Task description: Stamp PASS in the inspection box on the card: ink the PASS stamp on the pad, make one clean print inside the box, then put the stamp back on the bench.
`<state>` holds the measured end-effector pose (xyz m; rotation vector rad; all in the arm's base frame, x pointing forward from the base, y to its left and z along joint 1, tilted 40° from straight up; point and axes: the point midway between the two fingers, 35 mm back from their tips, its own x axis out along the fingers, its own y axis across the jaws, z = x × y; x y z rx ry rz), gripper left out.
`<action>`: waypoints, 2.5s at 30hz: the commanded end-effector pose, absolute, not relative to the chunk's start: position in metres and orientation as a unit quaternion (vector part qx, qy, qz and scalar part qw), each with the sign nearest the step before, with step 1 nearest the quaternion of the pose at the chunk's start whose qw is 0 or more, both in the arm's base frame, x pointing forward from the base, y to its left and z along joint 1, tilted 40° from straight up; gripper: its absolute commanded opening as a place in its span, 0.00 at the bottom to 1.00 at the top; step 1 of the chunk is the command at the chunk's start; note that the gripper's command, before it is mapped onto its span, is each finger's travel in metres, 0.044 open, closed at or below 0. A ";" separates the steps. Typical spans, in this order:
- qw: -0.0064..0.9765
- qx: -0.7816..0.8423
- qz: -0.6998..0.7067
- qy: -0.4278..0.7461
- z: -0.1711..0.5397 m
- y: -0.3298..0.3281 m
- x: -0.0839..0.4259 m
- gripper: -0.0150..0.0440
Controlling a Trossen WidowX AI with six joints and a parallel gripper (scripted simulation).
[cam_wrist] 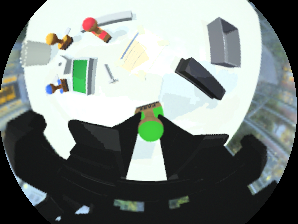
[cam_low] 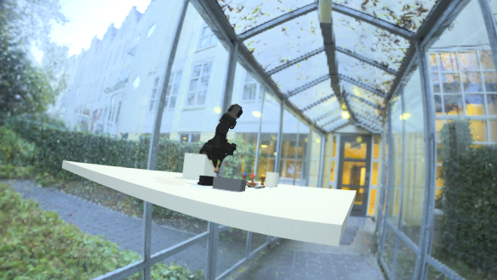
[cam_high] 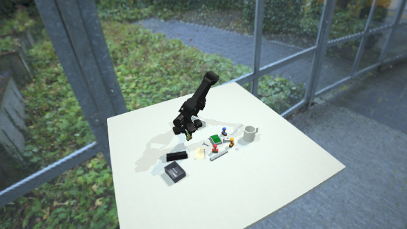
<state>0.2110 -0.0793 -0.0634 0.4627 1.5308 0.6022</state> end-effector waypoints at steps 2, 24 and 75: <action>0.656 0.201 0.267 0.677 -0.061 -0.081 0.210 0.25; 0.656 0.200 0.266 0.677 -0.051 -0.085 0.212 0.25; 0.655 0.204 0.271 0.675 0.054 0.061 0.245 0.25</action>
